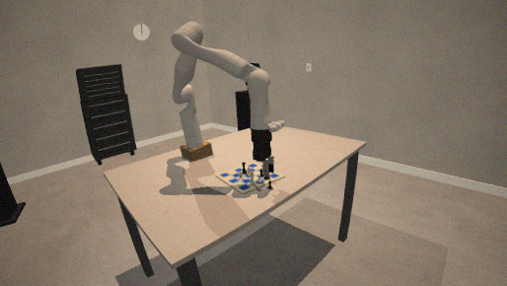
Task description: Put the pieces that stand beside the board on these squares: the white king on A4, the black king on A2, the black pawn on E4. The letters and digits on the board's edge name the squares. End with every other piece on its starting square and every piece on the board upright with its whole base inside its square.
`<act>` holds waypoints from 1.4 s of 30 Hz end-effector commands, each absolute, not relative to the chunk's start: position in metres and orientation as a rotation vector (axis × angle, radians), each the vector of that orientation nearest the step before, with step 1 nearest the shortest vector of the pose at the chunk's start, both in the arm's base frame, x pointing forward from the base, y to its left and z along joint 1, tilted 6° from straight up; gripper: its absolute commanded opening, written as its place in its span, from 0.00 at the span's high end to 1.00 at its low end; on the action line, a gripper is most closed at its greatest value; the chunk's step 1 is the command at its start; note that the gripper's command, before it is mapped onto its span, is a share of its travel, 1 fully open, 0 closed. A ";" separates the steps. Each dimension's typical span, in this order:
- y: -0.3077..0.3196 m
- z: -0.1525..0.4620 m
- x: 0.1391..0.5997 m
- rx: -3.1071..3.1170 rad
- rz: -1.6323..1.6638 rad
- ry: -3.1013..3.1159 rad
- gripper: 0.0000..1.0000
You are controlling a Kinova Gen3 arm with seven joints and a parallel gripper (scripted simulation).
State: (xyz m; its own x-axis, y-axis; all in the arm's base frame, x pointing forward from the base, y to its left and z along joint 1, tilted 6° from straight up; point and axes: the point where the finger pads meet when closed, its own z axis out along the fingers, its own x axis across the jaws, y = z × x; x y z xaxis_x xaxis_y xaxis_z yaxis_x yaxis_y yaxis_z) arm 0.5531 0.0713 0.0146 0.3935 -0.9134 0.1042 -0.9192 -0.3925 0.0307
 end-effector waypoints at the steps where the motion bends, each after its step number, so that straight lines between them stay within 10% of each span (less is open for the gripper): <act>1: 0.071 0.010 0.555 2.551 0.118 -1.685 0.32; 42: 0.069 -0.005 0.556 2.552 0.118 -1.685 0.32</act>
